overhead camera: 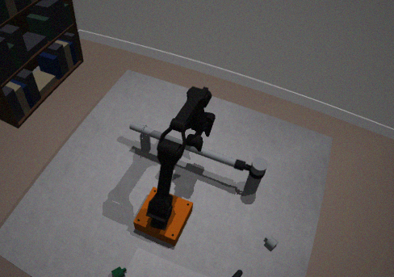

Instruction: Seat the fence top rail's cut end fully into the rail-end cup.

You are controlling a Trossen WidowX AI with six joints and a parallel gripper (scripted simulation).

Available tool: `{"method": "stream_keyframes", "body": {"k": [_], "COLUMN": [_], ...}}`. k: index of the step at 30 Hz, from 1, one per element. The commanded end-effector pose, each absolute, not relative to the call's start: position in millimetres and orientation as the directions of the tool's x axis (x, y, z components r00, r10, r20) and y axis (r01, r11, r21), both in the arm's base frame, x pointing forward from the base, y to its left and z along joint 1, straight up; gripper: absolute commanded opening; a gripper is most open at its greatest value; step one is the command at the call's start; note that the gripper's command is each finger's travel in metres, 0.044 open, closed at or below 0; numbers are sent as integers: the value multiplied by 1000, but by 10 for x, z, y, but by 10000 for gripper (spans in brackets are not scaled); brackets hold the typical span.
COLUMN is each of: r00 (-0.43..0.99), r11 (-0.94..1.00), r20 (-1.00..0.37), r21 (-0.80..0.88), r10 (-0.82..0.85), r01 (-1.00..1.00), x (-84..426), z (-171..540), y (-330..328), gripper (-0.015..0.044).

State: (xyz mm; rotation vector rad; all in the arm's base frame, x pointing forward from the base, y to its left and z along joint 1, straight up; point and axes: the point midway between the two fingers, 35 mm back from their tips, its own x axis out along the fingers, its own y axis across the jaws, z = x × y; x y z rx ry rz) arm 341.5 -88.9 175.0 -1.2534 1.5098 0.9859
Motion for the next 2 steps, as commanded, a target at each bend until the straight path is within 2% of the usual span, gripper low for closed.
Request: {"method": "stream_keyframes", "body": {"k": [1, 2], "r00": [-70, -70], "r11": [170, 170], "r20": [-964, -964], "r21": [26, 26], "r10": [-256, -256], "r01": [-985, -985], "x": [3414, 3414], "z": [1753, 1753], "y": [-885, -885], "gripper": [440, 440]}}
